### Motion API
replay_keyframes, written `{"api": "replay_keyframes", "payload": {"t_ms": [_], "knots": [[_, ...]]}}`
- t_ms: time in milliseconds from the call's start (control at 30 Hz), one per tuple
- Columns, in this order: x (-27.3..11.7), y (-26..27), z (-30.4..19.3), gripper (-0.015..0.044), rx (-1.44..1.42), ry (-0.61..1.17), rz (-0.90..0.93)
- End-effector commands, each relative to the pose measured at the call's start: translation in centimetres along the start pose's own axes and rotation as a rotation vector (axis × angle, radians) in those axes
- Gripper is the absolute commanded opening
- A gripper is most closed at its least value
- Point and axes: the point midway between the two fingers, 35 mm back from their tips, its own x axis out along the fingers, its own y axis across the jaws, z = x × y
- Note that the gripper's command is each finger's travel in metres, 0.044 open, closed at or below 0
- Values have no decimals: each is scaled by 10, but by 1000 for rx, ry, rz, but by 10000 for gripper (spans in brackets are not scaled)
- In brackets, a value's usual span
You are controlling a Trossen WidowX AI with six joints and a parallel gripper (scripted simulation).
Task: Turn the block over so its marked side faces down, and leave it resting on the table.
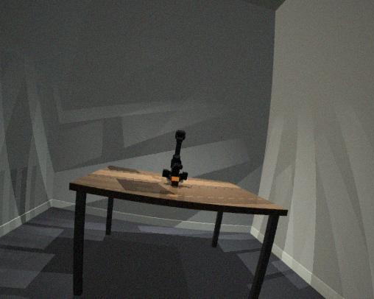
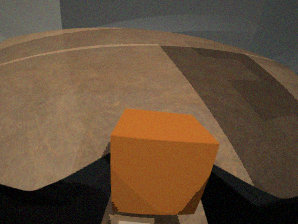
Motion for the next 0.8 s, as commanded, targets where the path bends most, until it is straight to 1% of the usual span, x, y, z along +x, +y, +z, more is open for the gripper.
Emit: {"api": "replay_keyframes", "payload": {"t_ms": [0,233,767], "knots": [[0,0,2,0,3,-11,3],[0,0,2,0,3,-11,3],[0,0,2,420,3,-11,3]]}}
